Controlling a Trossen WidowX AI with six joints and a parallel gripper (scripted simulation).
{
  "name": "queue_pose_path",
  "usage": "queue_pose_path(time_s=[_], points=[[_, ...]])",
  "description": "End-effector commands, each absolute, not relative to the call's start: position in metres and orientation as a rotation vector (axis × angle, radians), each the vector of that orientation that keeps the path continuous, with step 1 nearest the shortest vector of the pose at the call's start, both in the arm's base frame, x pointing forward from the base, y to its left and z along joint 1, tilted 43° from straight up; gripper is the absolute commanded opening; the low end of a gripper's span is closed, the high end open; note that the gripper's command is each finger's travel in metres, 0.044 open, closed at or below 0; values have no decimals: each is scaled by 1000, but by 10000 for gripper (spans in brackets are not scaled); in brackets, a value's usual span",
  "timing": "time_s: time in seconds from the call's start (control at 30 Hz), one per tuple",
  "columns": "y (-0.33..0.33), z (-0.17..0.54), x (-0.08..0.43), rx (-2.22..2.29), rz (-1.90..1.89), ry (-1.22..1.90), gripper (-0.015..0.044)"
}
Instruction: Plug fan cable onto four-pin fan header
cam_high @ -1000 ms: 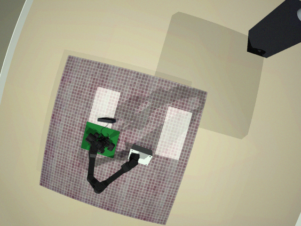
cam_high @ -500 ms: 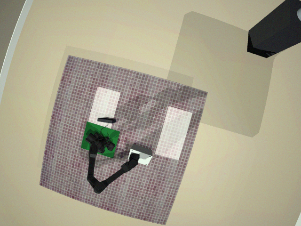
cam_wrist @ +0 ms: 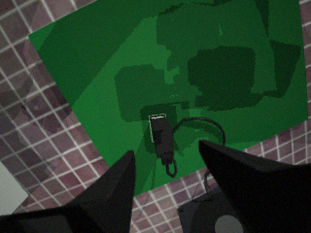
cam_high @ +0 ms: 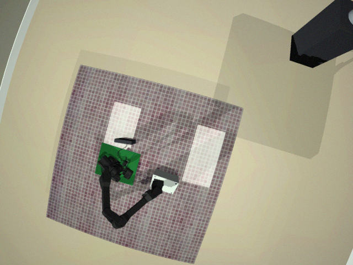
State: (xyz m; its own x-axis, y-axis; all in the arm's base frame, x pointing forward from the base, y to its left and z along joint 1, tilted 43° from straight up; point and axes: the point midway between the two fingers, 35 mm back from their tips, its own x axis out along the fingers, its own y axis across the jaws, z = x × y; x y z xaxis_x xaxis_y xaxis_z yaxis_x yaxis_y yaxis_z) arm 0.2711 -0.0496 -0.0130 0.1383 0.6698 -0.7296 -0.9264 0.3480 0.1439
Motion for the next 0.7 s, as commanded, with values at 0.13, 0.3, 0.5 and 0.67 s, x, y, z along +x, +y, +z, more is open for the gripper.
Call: queue_pose_path(time_s=[0.13, 0.3, 0.5, 0.67], points=[[-8, 40, 310, -398, 1190, 811, 260], [23, 70, 324, -392, 1195, 801, 260], [23, 70, 324, -392, 1195, 801, 260], [23, 70, 324, -392, 1195, 801, 260]])
